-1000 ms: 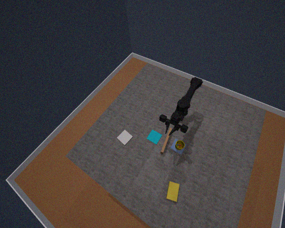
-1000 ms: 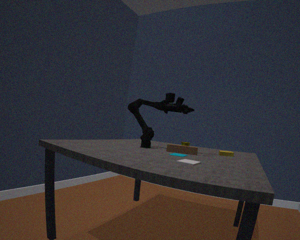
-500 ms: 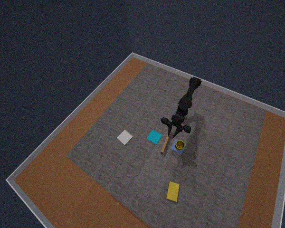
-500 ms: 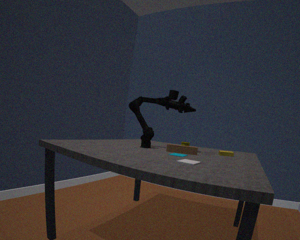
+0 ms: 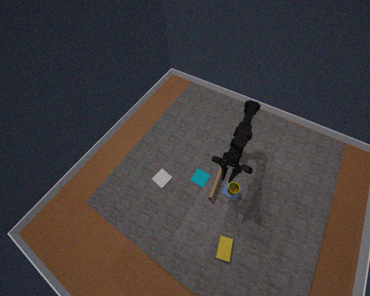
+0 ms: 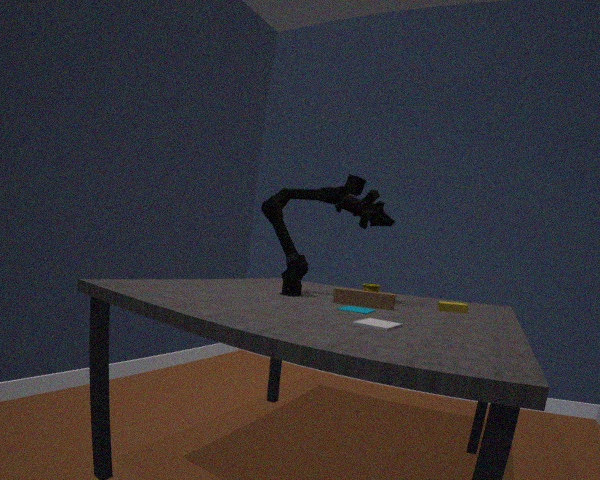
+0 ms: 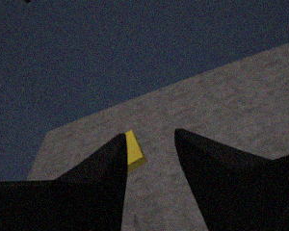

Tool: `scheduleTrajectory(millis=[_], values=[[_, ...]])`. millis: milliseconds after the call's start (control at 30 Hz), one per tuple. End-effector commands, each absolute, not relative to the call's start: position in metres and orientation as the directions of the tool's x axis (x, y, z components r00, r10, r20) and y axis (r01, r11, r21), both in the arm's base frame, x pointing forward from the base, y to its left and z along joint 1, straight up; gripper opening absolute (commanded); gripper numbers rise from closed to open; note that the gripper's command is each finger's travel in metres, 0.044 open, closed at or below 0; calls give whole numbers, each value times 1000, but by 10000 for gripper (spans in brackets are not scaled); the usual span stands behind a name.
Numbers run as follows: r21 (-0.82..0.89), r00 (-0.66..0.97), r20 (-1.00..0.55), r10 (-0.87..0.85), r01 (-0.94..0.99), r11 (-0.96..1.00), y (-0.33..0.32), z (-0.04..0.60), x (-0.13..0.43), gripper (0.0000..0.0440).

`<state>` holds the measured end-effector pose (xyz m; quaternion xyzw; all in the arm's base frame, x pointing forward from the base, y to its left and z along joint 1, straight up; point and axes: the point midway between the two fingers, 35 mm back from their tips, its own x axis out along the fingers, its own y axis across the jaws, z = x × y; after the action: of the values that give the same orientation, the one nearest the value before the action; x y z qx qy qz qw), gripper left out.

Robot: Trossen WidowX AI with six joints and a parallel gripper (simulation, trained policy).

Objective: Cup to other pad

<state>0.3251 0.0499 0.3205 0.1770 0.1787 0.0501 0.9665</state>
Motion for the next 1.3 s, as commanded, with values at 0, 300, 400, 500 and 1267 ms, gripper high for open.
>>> scheduleTrajectory(millis=[0,300,400,500,1267], values=[[398,917,-356,179,-25,917,56,321,325,142],[495,865,-455,211,48,868,70,318,324,149],[522,844,-488,221,80,849,75,317,324,151],[546,822,-521,229,115,830,79,315,323,153],[579,603,-758,248,447,682,109,293,310,152]])
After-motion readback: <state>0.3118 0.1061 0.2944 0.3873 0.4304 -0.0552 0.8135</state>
